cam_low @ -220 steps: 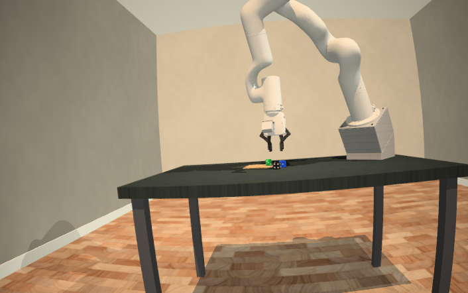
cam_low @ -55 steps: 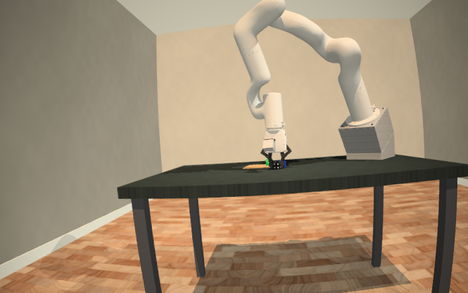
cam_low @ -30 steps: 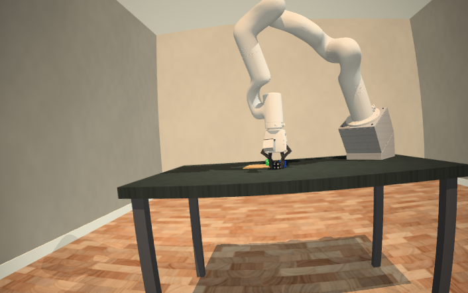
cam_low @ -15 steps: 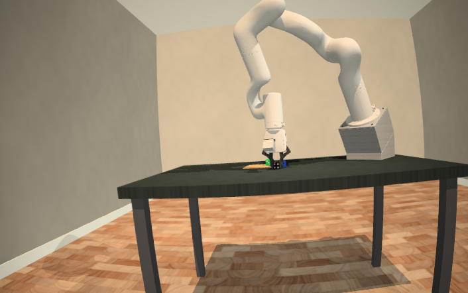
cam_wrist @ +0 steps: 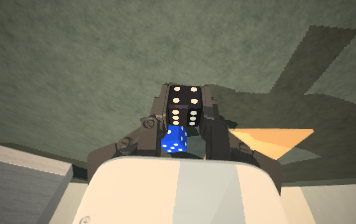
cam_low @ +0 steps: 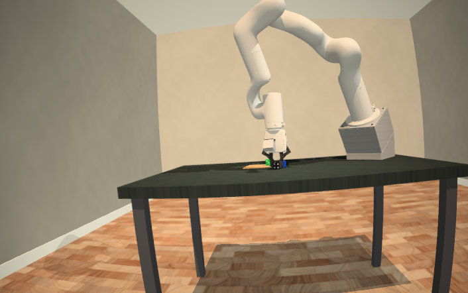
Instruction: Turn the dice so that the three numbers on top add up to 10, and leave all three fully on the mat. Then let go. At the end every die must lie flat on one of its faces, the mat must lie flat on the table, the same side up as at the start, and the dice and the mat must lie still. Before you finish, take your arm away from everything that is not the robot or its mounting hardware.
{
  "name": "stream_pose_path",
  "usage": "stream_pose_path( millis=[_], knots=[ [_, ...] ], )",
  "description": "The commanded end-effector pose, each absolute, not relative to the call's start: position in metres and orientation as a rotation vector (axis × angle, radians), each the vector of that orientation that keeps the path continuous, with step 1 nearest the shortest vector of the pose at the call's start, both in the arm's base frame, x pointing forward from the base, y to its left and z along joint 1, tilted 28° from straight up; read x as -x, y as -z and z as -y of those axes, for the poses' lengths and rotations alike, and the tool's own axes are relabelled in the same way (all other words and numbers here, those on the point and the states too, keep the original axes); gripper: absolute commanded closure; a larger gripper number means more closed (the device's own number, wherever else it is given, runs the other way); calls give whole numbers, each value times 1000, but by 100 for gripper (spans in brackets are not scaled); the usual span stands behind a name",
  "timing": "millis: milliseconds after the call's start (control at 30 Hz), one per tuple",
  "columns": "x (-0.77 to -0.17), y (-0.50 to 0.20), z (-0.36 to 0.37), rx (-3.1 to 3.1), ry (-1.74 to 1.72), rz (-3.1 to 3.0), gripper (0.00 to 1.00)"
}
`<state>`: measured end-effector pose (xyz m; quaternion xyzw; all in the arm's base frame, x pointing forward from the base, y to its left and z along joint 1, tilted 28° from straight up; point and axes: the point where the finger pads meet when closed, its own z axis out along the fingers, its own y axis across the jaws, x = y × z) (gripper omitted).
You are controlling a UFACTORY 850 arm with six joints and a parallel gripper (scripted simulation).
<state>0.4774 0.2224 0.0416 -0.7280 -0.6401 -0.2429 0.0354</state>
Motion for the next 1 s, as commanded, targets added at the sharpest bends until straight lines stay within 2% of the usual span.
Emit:
stream_pose_path(
  millis=[0,400,767,967],
  knots=[
    [-478,-42,-222,2237,748,1967,73],
    [-476,-46,-221,2237,748,1967,73],
    [-453,-112,-194,2237,748,1967,73],
    [-448,-126,-188,2237,748,1967,73]
  ],
)
